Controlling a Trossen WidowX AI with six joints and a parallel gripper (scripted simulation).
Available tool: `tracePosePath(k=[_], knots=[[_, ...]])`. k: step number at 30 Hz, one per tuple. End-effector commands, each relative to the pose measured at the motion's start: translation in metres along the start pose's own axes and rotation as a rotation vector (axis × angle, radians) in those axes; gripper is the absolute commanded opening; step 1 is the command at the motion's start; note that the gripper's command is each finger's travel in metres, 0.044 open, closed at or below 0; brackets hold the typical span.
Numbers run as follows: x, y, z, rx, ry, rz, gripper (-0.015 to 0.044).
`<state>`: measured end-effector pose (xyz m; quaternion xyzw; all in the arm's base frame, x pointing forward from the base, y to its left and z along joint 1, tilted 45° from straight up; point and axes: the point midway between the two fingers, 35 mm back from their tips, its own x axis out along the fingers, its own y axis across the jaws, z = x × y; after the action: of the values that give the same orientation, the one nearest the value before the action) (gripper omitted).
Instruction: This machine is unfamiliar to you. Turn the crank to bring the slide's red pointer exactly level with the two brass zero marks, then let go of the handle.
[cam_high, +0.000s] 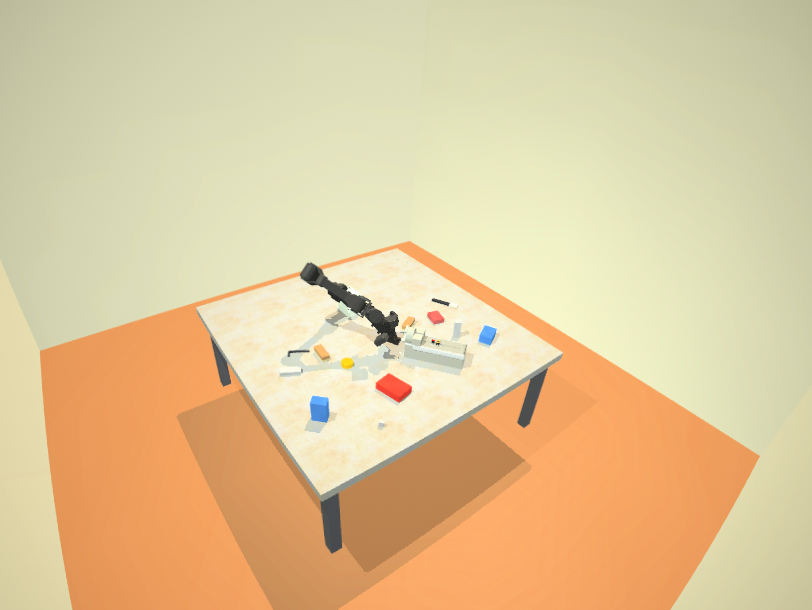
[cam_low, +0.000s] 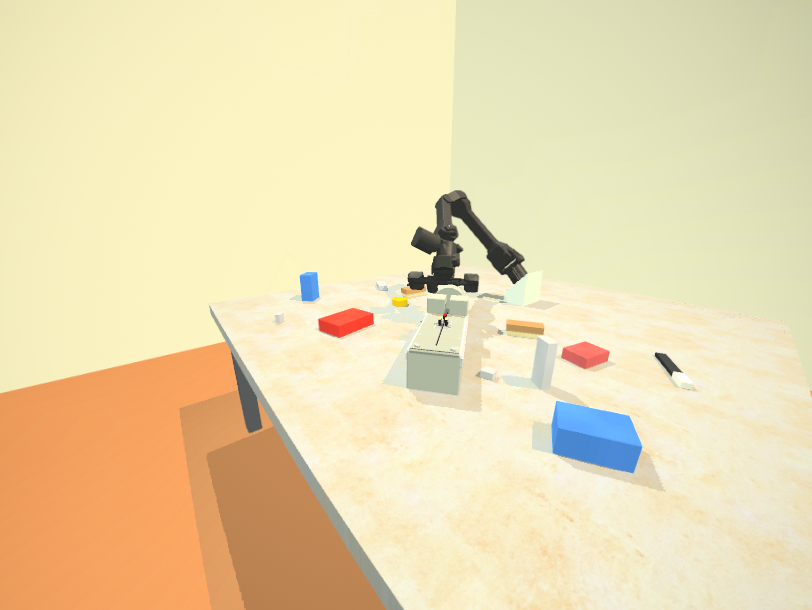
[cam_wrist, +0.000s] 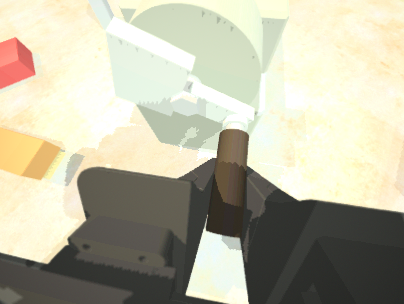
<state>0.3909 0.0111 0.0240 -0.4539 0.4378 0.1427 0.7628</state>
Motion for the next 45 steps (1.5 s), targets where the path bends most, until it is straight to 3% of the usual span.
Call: tracePosePath(k=[1,45], knots=[[-0.007,-0.004,0.006,0.001,-0.011,-0.012,0.0000],[-0.028,0.013,0.028,0.002,-0.012,-0.010,0.0000]])
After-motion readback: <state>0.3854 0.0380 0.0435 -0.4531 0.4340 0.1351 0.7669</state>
